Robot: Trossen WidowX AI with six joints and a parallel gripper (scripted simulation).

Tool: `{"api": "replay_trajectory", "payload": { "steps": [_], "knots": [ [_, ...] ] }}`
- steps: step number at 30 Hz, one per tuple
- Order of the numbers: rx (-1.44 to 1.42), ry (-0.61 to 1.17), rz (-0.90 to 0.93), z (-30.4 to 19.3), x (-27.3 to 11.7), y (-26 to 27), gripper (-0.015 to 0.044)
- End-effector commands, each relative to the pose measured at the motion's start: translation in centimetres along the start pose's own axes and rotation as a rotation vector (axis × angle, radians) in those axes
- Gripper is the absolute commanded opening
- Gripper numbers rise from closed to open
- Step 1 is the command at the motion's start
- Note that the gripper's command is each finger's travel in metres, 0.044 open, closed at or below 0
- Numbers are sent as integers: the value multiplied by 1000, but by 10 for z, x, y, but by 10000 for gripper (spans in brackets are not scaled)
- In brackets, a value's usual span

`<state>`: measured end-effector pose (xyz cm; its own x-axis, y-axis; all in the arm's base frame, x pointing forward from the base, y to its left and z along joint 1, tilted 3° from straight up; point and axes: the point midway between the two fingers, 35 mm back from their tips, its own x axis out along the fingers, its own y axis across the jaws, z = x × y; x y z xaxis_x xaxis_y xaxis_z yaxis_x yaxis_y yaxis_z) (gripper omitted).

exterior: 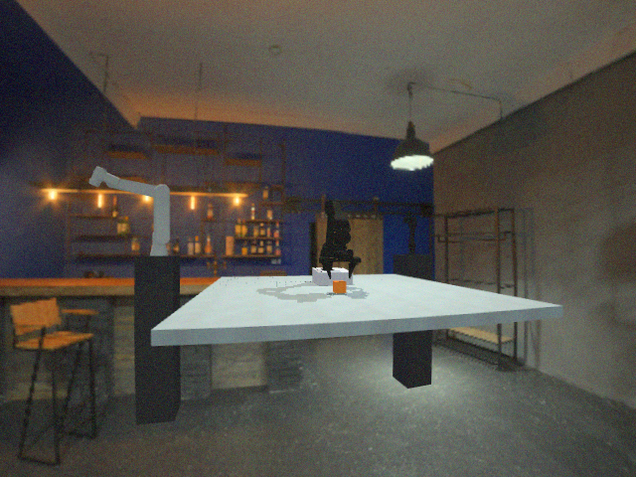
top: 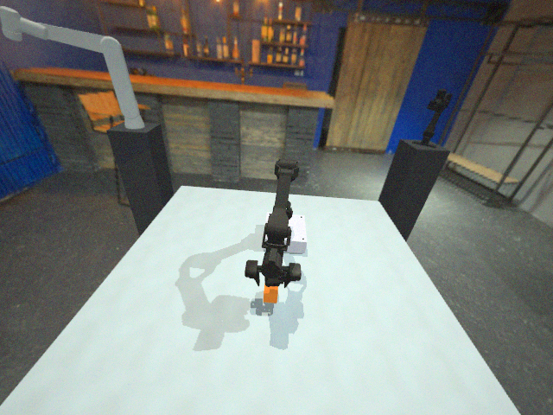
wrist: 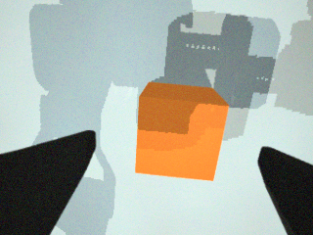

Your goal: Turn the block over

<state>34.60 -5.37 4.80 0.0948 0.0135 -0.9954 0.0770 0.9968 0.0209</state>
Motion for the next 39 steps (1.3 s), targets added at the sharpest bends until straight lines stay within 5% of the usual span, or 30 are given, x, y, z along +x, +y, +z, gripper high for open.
{"api": "replay_trajectory", "payload": {
  "steps": [1, 18, 26, 39],
  "knots": [
    [3, 7, -5, -2, 9, -1, 440],
    [3, 8, -5, -3, 34, -1, 440],
    [3, 8, -5, -3, 34, -1, 230],
    [3, 8, -5, -3, 34, -1, 143]
  ]
}}
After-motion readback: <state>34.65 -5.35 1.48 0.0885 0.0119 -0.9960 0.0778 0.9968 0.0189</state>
